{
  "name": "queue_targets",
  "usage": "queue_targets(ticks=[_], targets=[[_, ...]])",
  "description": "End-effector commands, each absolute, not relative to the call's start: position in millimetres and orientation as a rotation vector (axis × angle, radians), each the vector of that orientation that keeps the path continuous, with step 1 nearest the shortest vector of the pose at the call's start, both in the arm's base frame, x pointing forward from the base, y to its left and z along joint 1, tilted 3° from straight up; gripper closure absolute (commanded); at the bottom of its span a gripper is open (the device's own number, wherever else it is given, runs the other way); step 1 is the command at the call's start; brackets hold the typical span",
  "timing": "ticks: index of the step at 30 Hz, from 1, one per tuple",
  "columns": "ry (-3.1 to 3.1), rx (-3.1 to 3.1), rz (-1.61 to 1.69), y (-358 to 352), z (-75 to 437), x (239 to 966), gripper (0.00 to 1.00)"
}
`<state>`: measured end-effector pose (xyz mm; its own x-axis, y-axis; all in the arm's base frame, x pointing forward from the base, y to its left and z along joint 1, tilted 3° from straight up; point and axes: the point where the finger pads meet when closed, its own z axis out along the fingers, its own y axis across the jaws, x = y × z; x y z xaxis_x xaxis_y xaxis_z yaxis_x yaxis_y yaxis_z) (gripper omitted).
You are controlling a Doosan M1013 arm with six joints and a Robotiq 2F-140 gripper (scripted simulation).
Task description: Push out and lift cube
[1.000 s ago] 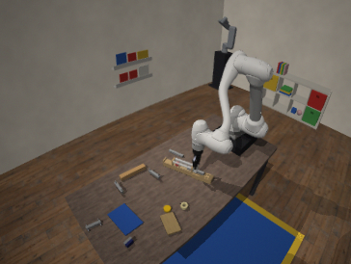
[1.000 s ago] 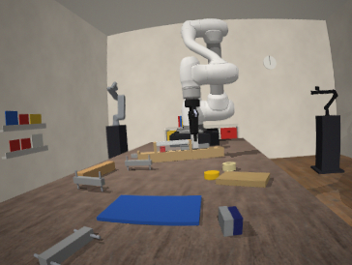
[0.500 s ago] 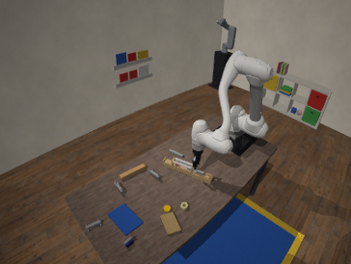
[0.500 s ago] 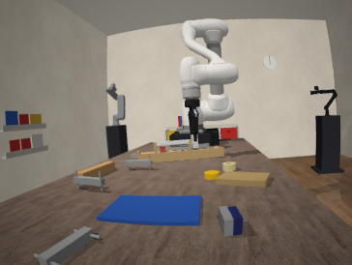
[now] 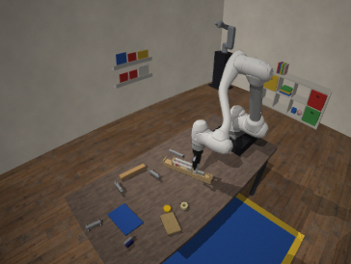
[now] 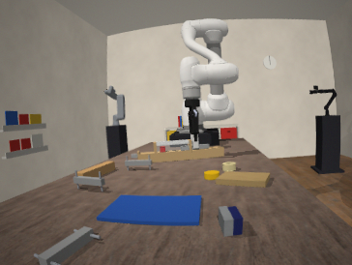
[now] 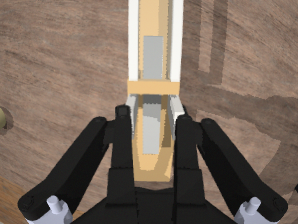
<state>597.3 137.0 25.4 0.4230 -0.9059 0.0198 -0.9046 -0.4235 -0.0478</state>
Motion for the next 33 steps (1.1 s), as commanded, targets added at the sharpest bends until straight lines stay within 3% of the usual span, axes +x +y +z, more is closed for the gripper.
queue_targets(ticks=[1, 19, 27, 33], targets=[[1.670, -2.625, -0.066, 137.0, 25.5, 597.3, 0.77], [1.670, -2.625, -0.066, 137.0, 25.9, 597.3, 0.77], [1.670, -2.625, -0.066, 136.9, 88.9, 594.1, 0.77], [1.670, -2.625, -0.066, 136.9, 92.1, 593.9, 0.77]])
